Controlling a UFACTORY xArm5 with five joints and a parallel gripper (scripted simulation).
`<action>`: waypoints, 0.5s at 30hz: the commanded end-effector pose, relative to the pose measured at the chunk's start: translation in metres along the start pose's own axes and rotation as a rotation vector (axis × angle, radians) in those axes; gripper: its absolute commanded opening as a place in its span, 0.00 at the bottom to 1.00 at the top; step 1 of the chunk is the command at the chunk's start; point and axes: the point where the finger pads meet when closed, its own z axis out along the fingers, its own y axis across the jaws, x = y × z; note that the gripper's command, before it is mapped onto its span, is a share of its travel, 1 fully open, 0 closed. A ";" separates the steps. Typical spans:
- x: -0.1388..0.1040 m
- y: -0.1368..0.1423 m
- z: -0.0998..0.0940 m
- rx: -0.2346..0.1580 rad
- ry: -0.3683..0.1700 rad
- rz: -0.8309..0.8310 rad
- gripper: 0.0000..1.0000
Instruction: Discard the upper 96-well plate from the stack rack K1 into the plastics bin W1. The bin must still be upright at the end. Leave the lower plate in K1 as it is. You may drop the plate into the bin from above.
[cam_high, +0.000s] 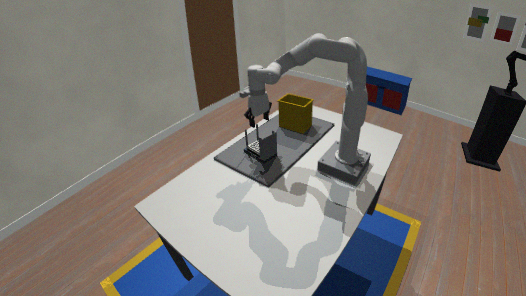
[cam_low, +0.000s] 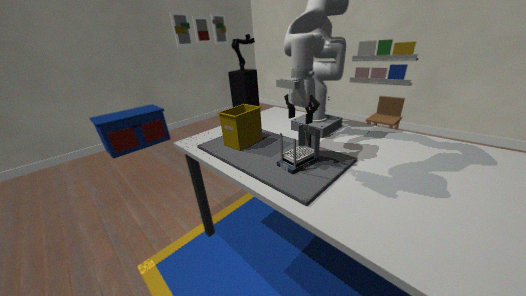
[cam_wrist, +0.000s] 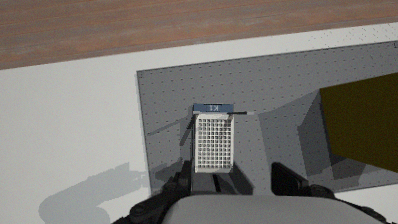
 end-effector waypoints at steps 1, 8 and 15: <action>0.001 -0.001 0.007 0.002 0.003 0.000 1.00; 0.001 -0.001 0.018 0.002 0.003 0.000 1.00; 0.001 -0.001 0.027 0.002 0.003 0.000 1.00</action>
